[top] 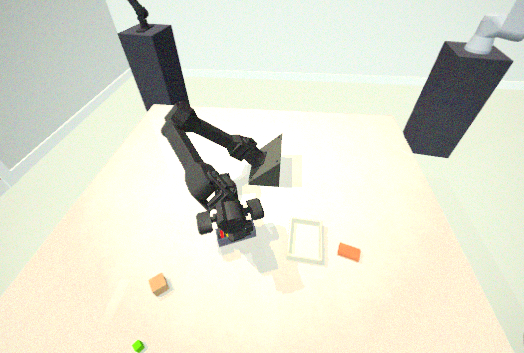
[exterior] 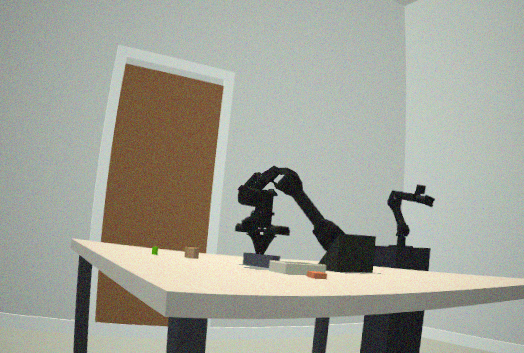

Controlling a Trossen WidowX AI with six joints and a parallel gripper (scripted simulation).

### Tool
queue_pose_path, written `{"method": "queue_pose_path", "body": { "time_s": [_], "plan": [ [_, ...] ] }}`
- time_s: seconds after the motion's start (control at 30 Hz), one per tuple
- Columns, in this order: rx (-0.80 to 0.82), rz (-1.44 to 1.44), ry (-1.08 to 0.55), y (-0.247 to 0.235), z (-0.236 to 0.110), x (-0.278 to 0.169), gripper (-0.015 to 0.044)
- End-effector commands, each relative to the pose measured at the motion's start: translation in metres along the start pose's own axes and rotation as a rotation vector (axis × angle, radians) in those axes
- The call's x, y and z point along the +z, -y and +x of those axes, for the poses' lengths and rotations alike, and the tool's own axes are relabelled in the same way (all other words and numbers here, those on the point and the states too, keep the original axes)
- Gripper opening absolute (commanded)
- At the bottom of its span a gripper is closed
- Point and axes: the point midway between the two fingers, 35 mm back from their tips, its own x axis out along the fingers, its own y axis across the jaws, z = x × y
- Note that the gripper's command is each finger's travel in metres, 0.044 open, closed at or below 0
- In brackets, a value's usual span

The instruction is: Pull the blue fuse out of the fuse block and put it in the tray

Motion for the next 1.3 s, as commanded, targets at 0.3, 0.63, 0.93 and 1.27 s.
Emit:
{"method": "queue_pose_path", "body": {
  "time_s": [0.3, 0.63, 0.93, 1.27],
  "plan": [
    [0.000, 0.000, -0.001, 0.000, 0.001, 0.000, 0.0008],
    [0.000, 0.000, -0.001, 0.000, -0.001, 0.000, 0.0000],
    [0.000, -0.001, -0.001, 0.000, -0.005, 0.000, 0.0000],
    [-0.001, -0.001, -0.001, 0.000, -0.010, 0.000, 0.0000]
  ]
}}
